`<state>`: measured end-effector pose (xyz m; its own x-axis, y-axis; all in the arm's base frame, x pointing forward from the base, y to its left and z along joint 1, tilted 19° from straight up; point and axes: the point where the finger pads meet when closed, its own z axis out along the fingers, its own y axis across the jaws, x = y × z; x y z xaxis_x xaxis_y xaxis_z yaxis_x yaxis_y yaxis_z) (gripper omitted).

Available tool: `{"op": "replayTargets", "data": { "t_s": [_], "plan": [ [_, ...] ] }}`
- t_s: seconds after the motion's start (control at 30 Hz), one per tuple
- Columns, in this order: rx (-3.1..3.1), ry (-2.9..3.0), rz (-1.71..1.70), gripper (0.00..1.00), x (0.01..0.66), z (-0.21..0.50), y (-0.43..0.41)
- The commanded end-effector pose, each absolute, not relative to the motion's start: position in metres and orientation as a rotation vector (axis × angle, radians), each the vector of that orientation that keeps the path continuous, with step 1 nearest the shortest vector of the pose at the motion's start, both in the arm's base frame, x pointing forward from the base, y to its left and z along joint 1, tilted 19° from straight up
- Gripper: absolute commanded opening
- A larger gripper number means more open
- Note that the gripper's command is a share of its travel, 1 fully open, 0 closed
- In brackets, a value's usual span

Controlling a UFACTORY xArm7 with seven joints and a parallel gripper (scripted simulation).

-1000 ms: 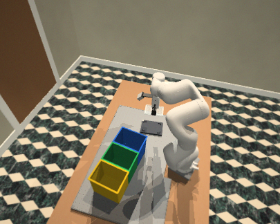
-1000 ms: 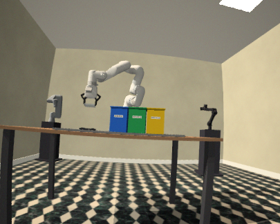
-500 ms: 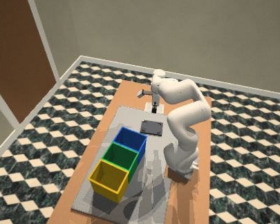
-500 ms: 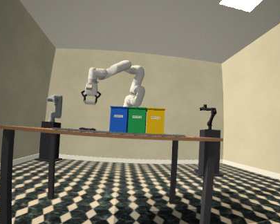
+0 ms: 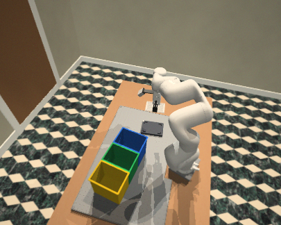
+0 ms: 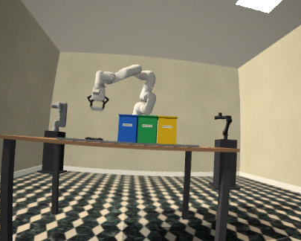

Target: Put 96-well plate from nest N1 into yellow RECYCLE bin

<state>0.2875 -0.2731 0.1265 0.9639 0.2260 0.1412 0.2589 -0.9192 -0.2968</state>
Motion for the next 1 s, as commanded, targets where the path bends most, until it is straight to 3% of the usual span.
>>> {"op": "replayTargets", "data": {
  "t_s": [0.0,0.47,0.97],
  "plan": [
    [-2.801,-0.354,-0.153,0.00,0.288,0.128,-0.275],
    [-2.814,0.022,-0.092,0.00,0.291,0.137,-0.250],
    [-2.813,0.032,-0.090,0.00,0.296,0.150,-0.209]
  ]
}}
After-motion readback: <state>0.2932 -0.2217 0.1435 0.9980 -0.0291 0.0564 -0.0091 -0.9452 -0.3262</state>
